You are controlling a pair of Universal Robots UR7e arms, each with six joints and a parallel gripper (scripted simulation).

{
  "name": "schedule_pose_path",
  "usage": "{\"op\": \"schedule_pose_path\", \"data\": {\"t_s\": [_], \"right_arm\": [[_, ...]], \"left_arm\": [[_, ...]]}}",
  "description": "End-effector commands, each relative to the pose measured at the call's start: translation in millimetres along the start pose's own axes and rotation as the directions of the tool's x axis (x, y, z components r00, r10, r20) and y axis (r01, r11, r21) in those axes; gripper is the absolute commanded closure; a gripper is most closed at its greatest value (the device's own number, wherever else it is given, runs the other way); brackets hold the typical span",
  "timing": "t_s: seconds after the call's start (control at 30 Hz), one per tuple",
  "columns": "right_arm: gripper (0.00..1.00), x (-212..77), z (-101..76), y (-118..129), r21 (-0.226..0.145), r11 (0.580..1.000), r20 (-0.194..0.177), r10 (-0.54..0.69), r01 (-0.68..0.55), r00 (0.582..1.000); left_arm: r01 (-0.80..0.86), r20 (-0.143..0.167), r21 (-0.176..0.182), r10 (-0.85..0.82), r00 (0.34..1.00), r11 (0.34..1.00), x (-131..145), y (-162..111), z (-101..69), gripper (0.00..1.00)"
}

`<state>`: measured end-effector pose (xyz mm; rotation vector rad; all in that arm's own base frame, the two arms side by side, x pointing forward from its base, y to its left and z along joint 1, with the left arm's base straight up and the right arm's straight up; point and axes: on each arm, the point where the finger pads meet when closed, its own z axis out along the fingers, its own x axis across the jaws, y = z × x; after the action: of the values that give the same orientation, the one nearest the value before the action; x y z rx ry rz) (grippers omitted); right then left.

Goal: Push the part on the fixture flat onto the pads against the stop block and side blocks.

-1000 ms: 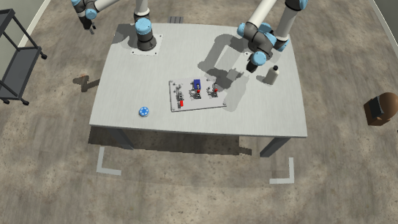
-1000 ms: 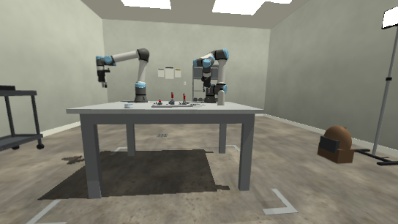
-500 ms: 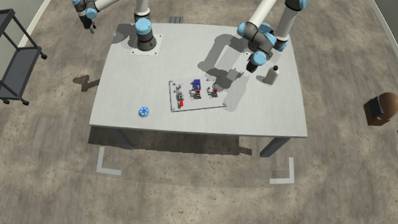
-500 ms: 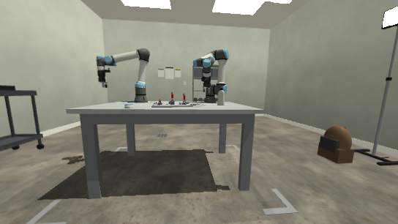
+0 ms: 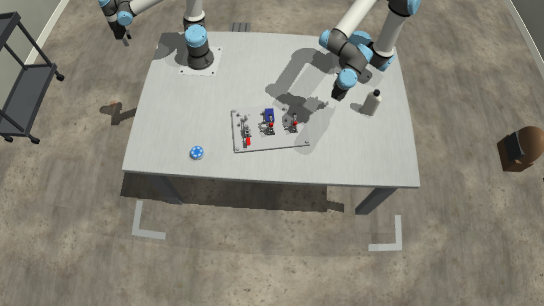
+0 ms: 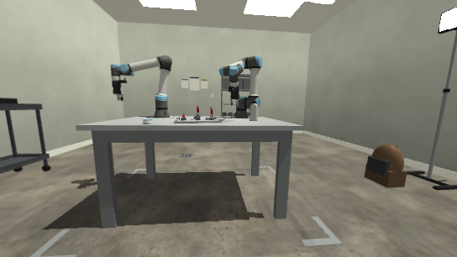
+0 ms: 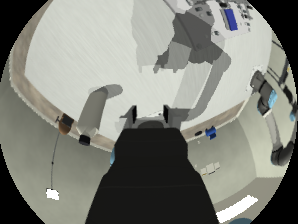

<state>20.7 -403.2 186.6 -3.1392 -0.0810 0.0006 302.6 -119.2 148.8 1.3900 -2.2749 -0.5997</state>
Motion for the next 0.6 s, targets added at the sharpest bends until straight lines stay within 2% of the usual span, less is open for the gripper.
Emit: {"op": "schedule_pose_path", "data": {"t_s": [0.0,0.2,0.23,0.27,0.33,0.43,0.57], "right_arm": [[0.0,0,-0.4,0,-0.001,1.0,0.0,0.0,0.0,1.0],[0.0,0,-0.4,0,-0.001,1.0,0.0,0.0,0.0,1.0],[0.0,0,-0.4,0,-0.001,1.0,0.0,0.0,0.0,1.0],[0.0,0,-0.4,0,-0.001,1.0,0.0,0.0,0.0,1.0],[0.0,0,-0.4,0,-0.001,1.0,0.0,0.0,0.0,1.0],[0.0,0,-0.4,0,-0.001,1.0,0.0,0.0,0.0,1.0],[0.0,0,-0.4,0,-0.001,1.0,0.0,0.0,0.0,1.0]], "left_arm": [[0.064,0.033,0.053,-0.066,0.997,0.996,13,-24,-17.2,0.0],[0.188,0.061,0.18,-0.201,0.978,0.966,49,-71,-53.8,0.0],[0.188,0.061,0.18,-0.201,0.978,0.966,49,-71,-53.8,0.0],[0.209,0.06,0.205,-0.226,0.972,0.956,57,-79,-60.5,0.0],[0.253,0.052,0.254,-0.274,0.96,0.933,74,-95,-74.2,0.0],[0.253,0.052,0.254,-0.274,0.96,0.933,74,-95,-74.2,0.0],[0.338,0.011,0.348,-0.364,0.931,0.875,114,-124,-100.8,0.0]]}}
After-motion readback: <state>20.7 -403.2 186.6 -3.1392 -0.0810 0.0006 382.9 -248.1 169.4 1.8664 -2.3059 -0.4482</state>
